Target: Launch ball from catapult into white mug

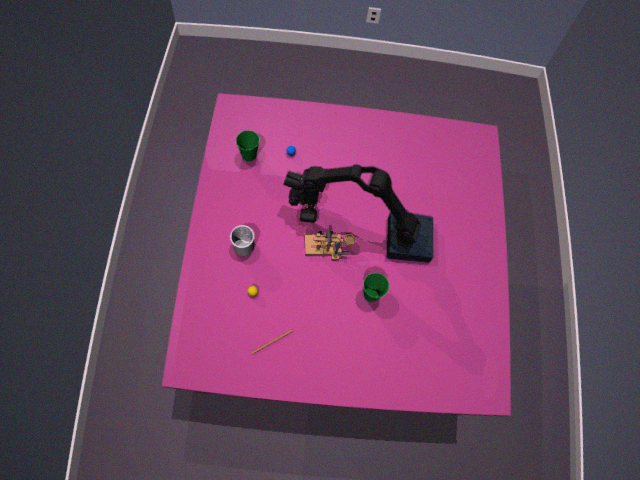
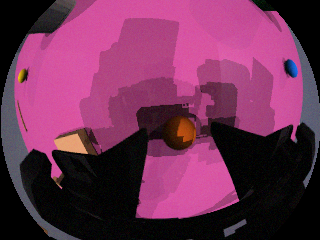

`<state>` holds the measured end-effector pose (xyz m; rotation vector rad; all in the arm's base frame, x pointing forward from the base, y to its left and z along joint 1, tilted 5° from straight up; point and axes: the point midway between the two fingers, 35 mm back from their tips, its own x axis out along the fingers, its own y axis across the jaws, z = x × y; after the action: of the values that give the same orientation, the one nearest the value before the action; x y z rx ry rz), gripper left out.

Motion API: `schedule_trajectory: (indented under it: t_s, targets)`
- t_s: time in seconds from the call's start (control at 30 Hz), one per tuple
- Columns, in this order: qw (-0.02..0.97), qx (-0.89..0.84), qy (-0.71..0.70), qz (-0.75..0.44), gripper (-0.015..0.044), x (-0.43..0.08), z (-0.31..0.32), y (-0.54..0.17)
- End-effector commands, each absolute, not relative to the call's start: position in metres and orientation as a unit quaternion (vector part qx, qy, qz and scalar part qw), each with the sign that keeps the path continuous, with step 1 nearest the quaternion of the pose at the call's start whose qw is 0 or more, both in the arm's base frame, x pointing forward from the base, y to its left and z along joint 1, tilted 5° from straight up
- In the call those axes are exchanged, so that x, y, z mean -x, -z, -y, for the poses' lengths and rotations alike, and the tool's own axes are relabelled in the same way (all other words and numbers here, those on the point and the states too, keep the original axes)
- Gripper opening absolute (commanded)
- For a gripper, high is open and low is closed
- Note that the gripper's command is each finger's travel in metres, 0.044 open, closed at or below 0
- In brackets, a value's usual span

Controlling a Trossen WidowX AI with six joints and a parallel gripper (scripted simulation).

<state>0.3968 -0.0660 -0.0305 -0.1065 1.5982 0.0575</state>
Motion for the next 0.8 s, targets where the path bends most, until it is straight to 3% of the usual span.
schedule_trajectory:
  t_s: [0.0, 0.03, 0.23, 0.47, 0.6, 0.77]
  targets:
    - [0.689, 0.049, -0.029, -0.722, 0.03, -0.393, 0.066, 0.039]
    - [0.689, 0.049, -0.029, -0.722, 0.03, -0.393, 0.066, 0.039]
    - [0.689, 0.049, -0.029, -0.722, 0.0143, -0.393, 0.066, 0.039]
    - [0.689, 0.049, -0.029, -0.722, 0.0096, -0.393, 0.066, 0.039]
    - [0.694, 0.056, -0.037, -0.717, 0.0, -0.394, 0.063, 0.029]
    - [0.696, 0.059, -0.039, -0.715, 0.0, -0.398, 0.061, 0.004]
